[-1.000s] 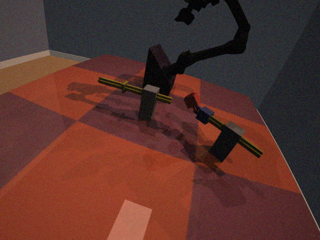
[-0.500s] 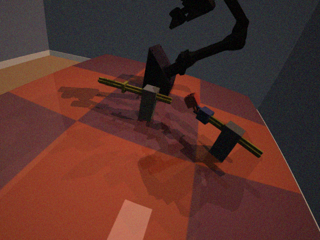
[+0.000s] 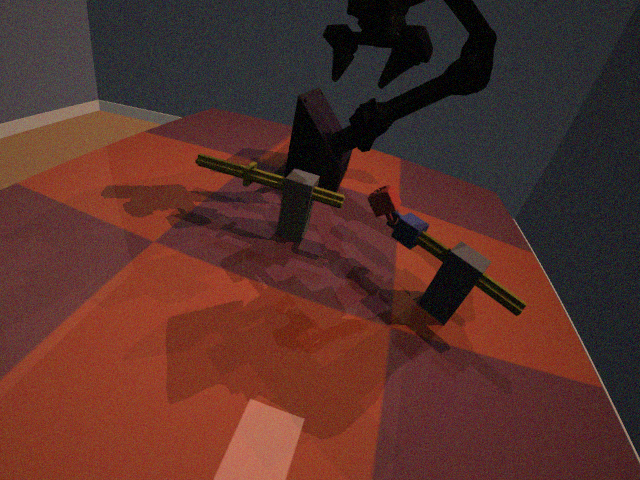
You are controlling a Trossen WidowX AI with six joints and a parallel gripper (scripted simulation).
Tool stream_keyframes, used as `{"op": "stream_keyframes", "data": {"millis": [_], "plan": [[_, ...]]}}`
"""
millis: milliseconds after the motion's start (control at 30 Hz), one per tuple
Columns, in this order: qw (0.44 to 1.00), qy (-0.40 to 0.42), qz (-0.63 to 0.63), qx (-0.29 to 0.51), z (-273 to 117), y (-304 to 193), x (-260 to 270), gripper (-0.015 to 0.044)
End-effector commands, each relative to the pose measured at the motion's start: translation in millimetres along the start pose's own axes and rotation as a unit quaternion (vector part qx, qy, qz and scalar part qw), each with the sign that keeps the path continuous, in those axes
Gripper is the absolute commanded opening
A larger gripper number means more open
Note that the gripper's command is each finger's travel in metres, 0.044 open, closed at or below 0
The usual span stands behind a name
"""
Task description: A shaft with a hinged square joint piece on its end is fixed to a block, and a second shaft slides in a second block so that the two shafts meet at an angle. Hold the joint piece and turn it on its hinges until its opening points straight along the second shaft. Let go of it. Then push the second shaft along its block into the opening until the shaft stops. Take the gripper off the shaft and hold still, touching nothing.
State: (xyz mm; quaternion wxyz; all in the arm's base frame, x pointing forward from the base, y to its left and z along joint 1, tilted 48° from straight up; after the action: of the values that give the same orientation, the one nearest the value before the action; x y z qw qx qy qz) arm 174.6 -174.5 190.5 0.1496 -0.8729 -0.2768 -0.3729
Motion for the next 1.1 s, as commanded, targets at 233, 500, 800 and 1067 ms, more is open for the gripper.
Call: {"op": "stream_keyframes", "data": {"millis": [233,500,800,1067], "plan": [[0.981,0.01,-0.167,0.101,41.3,-9.5,13.2,0.044],[0.945,0.03,-0.278,0.168,68.7,-20.5,22.3,0.044],[0.934,0.034,-0.309,0.175,71.8,-21.8,23.1,0.044],[0.886,0.05,-0.423,0.185,76.1,-22.5,23.8,0.044]]}}
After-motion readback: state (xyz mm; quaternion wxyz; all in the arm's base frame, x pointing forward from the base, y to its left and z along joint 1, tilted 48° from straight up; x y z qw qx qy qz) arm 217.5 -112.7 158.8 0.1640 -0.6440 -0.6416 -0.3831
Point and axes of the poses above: the point midway between the two fingers, 35 mm back from their tips, its own z axis out along the fingers, its own x axis across the jaws, y = z × x, the point moved 2 cm from there along -z, back along the fingers, and after that the axes turned 2 degrees about z, right-handed, at the moved point
